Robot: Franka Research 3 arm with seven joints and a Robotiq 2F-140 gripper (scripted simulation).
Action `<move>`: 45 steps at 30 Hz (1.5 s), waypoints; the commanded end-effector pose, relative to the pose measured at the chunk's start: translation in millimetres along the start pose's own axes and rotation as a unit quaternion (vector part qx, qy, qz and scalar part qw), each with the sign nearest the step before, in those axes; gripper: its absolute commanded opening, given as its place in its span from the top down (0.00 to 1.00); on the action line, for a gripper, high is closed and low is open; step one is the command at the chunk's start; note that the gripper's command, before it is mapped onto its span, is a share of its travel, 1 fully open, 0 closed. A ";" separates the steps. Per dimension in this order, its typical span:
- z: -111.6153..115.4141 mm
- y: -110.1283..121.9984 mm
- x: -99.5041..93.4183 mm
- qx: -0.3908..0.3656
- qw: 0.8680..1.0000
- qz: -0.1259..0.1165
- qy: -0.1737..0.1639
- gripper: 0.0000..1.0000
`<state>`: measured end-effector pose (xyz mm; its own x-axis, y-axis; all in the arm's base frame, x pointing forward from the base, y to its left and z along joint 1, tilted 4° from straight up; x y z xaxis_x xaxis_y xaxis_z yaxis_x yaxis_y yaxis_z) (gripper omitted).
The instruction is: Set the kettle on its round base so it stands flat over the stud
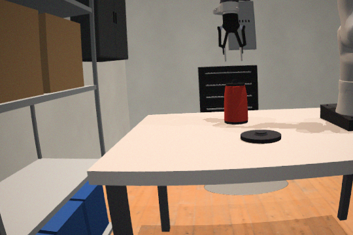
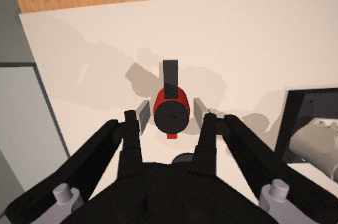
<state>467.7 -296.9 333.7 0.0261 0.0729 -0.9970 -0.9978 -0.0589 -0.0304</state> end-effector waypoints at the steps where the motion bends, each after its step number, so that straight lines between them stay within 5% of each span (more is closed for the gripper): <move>1: -1.6 -0.4 -0.3 0.014 1.000 -0.004 0.002 0.53; 33: -1.6 -0.4 0.0 0.014 1.000 -0.004 0.002 0.53; 45: -1.7 -0.5 17.0 0.014 1.000 -0.004 0.002 0.53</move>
<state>467.4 -296.8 322.6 0.0285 0.0714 -0.9970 -0.9988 -0.0373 -0.0312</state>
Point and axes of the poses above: the point where the finger pads meet when closed, its own x axis out along the fingers, its own y axis across the jaws, z = x × y, the point moved 8 cm from there along -x, back along the fingers, and after that the axes turned 9 degrees about -x, right-handed, at the moved point
